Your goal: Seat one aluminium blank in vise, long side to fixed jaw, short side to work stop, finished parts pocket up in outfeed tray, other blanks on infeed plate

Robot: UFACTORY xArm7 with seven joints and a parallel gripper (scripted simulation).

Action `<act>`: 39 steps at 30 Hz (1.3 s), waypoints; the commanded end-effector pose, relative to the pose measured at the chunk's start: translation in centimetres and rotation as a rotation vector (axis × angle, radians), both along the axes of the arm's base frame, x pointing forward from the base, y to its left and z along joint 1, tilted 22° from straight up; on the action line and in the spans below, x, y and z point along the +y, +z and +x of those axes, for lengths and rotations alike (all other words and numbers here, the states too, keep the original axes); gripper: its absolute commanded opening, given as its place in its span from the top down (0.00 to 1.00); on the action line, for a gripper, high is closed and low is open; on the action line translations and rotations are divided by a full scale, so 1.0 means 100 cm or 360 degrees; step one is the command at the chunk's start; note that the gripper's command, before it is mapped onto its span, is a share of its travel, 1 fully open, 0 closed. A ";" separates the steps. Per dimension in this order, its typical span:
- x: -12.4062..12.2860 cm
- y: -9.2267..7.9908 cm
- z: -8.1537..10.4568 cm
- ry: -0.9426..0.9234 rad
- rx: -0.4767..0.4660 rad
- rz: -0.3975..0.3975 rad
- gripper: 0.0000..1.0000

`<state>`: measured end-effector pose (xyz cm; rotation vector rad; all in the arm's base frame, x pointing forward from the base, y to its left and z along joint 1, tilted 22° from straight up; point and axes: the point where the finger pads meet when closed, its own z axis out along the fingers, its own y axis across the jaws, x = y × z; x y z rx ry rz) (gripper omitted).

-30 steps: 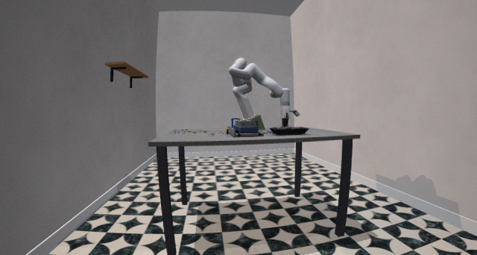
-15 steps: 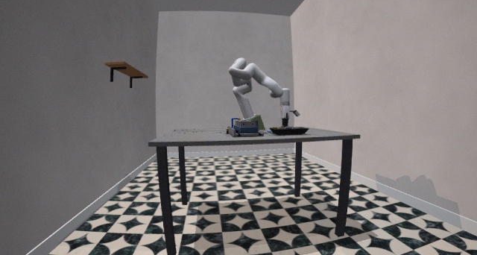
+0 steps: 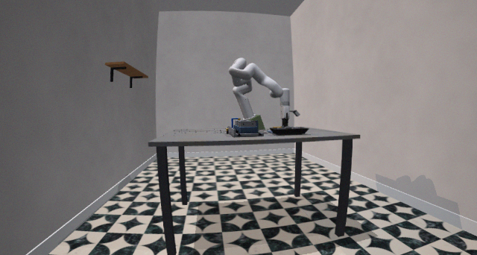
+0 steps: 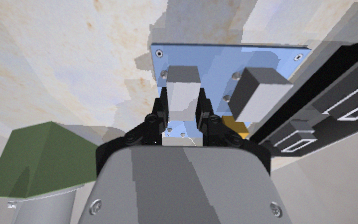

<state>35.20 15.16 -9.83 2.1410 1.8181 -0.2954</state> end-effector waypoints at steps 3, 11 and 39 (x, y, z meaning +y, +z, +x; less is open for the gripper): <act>0.002 0.001 0.001 0.0003 -0.0004 0.0004 1.00; 0.003 0.004 0.001 0.0003 -0.0004 0.0004 1.00; 0.037 0.091 -0.004 0.0003 -0.0004 0.0004 1.00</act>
